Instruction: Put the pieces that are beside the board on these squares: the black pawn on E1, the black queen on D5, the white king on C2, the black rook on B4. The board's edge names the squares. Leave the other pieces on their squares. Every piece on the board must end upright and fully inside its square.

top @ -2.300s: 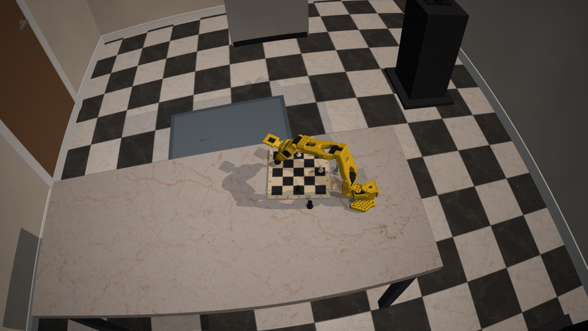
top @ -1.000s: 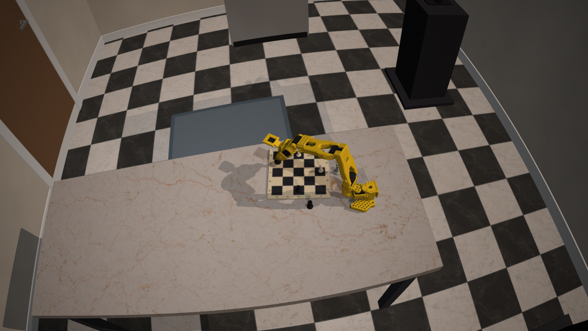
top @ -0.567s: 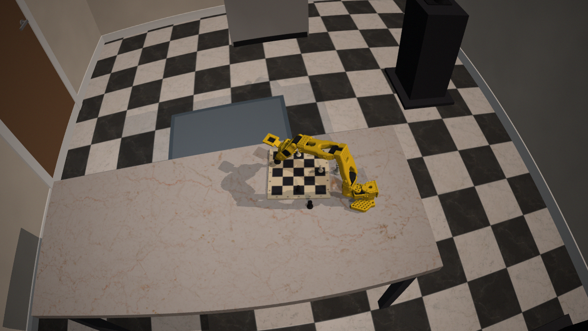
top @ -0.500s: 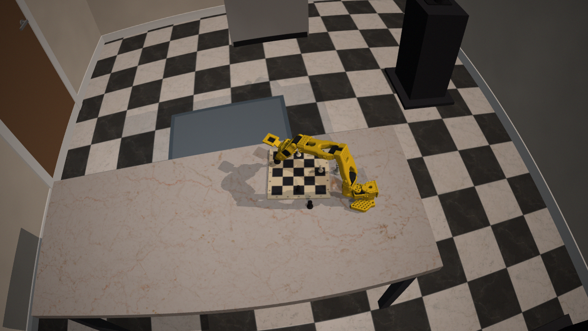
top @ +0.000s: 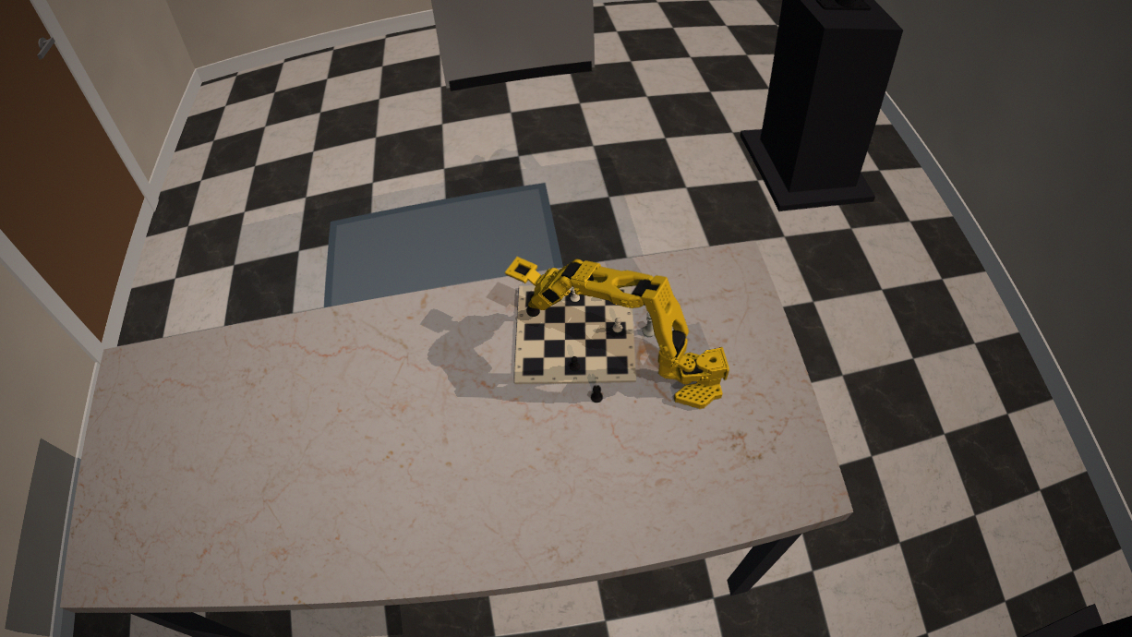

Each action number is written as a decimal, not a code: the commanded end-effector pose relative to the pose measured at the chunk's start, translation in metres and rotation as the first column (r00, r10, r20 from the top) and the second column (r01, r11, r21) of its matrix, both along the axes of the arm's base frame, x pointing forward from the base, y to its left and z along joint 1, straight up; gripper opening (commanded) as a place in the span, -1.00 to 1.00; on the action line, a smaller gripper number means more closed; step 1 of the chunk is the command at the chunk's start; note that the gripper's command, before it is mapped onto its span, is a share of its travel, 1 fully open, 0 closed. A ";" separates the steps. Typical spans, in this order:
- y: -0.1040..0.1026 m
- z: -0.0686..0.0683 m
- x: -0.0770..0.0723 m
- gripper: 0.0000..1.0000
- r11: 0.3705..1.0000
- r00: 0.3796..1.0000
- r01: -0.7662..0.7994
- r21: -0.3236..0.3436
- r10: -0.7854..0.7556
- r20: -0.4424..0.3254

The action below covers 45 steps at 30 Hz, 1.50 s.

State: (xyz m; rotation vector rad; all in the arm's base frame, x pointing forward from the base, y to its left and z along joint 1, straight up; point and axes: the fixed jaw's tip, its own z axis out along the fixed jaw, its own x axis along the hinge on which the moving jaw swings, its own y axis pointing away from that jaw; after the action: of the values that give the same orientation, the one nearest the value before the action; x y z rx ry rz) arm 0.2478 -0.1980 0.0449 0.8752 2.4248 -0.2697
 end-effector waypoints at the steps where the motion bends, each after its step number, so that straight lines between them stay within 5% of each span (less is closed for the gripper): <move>1: 0.003 -0.012 -0.003 -1.00 1.000 1.000 -0.005 0.018 0.005 -0.024; 45: 0.008 -0.019 -0.006 -1.00 1.000 1.000 -0.009 0.019 0.009 -0.024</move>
State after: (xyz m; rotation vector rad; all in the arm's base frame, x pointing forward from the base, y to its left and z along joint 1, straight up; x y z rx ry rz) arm 0.2455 -0.1961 0.0361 0.8711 2.4127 -0.2740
